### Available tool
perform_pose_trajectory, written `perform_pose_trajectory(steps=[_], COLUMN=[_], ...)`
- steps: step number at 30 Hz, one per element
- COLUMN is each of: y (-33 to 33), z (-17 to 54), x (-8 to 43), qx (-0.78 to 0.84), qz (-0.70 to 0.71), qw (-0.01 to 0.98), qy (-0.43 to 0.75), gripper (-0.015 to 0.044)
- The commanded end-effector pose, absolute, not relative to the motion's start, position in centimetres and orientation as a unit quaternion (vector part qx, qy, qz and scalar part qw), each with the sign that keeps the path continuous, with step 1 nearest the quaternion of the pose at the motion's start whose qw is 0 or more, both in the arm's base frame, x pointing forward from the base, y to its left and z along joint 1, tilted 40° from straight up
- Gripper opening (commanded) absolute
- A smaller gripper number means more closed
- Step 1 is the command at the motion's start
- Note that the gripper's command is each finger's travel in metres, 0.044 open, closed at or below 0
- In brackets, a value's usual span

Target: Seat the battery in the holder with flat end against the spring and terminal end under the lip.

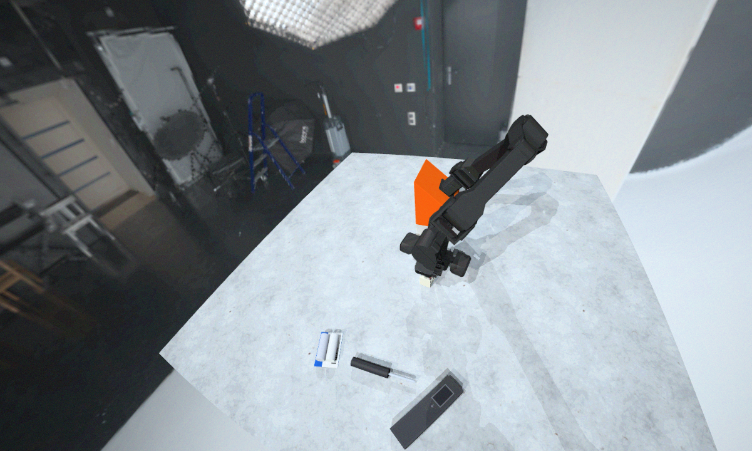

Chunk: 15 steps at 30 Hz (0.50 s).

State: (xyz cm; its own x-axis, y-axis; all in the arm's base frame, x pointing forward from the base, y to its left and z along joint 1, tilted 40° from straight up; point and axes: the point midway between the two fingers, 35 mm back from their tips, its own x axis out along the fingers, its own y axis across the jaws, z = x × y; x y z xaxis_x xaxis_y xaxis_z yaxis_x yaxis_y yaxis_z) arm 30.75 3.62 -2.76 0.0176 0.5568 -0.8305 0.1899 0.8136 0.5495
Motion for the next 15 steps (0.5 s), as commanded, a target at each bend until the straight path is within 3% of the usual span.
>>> perform_pose_trajectory(steps=[1, 15], y=[3.87, 3.71], z=[-2.82, -2.86], x=[30.49, 31.43], qx=[0.27, 0.269], qz=[0.142, 0.142], qw=[0.655, 0.655], qy=[0.691, 0.691], gripper=[0.0068, 0.0068])
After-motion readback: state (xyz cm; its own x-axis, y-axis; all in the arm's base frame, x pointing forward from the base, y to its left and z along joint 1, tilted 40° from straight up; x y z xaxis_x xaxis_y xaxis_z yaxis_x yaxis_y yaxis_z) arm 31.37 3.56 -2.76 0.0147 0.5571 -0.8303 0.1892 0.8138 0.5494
